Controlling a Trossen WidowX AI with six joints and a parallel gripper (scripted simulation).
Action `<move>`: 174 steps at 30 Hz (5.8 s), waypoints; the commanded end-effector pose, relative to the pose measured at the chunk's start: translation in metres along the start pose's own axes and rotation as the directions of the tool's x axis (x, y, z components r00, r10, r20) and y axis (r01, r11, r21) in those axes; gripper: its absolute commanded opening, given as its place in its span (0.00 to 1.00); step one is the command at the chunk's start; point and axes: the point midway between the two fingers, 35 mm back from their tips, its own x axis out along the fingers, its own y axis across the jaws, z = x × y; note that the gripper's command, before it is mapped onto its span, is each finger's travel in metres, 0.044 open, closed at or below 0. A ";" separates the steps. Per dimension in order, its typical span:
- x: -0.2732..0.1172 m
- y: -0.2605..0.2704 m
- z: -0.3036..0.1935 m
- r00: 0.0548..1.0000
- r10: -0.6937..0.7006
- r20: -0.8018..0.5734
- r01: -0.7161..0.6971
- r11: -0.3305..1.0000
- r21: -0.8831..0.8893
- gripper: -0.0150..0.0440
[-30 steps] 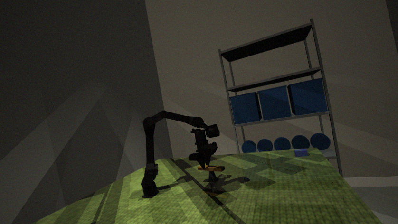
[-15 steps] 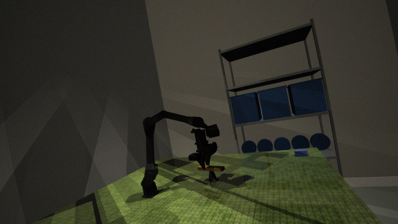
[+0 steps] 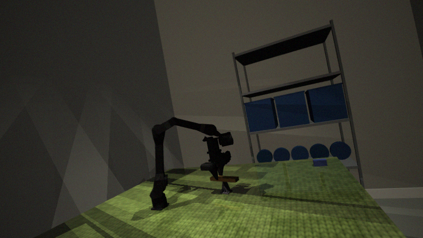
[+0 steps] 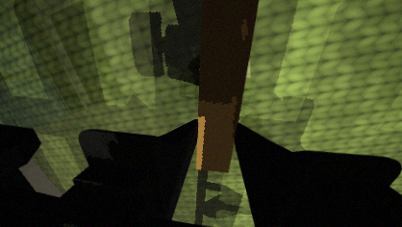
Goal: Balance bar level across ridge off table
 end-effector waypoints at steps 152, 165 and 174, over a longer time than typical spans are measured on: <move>-0.100 0.000 0.000 1.000 0.000 0.000 0.000 1.000 0.000 1.00; -0.100 0.000 0.000 1.000 0.000 0.000 0.000 1.000 0.000 1.00; -0.100 0.000 0.000 1.000 0.000 0.000 0.000 1.000 0.000 1.00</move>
